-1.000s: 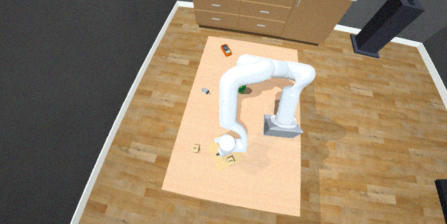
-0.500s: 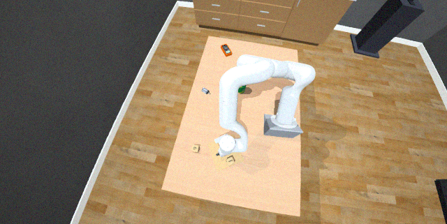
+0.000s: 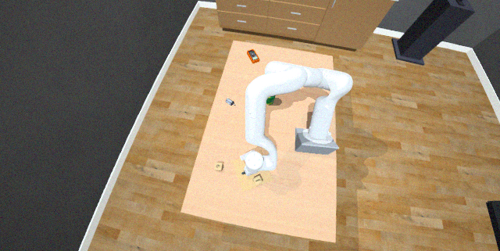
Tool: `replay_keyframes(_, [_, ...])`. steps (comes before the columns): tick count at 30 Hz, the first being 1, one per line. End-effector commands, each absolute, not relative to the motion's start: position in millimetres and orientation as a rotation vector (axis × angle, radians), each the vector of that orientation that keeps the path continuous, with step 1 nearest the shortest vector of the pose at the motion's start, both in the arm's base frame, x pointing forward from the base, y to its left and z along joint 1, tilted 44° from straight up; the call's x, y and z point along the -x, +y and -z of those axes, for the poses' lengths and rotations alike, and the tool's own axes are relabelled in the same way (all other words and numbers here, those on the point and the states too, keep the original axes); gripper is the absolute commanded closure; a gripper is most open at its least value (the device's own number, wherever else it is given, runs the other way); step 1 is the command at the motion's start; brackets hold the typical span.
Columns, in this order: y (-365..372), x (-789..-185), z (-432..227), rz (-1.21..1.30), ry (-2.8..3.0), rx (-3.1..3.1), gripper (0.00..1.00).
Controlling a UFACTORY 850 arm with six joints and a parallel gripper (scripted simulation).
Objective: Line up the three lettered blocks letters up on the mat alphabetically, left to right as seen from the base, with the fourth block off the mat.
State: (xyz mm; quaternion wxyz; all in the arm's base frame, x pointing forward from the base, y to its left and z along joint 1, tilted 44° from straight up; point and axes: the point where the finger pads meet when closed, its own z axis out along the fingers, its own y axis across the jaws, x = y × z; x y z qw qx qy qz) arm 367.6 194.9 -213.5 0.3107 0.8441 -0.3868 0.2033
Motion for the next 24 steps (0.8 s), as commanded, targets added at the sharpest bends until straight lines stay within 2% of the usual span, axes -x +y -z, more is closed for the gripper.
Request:
replay_keyframes(1, [196.0,-368.3,213.2,-0.538,-1.022,-2.230,0.56])
replay_keyframes(11, [196.0,-368.3,213.2,-0.538,-1.022,-2.230,0.56])
replay_keyframes(12, [196.0,-368.3,213.2,-0.538,-1.022,-2.230,0.52])
replay_keyframes(14, [196.0,-368.3,213.2,-0.538,-1.022,-2.230,0.52])
replay_keyframes(15, [196.0,-368.3,213.2,-0.538,-1.022,-2.230,0.47])
replay_keyframes(17, [196.0,-368.3,213.2,-0.538,-1.022,-2.230,0.47])
replay_keyframes(18, [196.0,-368.3,213.2,-0.538,-1.022,-2.230,0.43])
replay_keyframes(23, [196.0,-368.3,213.2,-0.538,-1.022,-2.230,0.39])
replay_keyframes(24, [196.0,-368.3,213.2,-0.538,-1.022,-2.230,0.35])
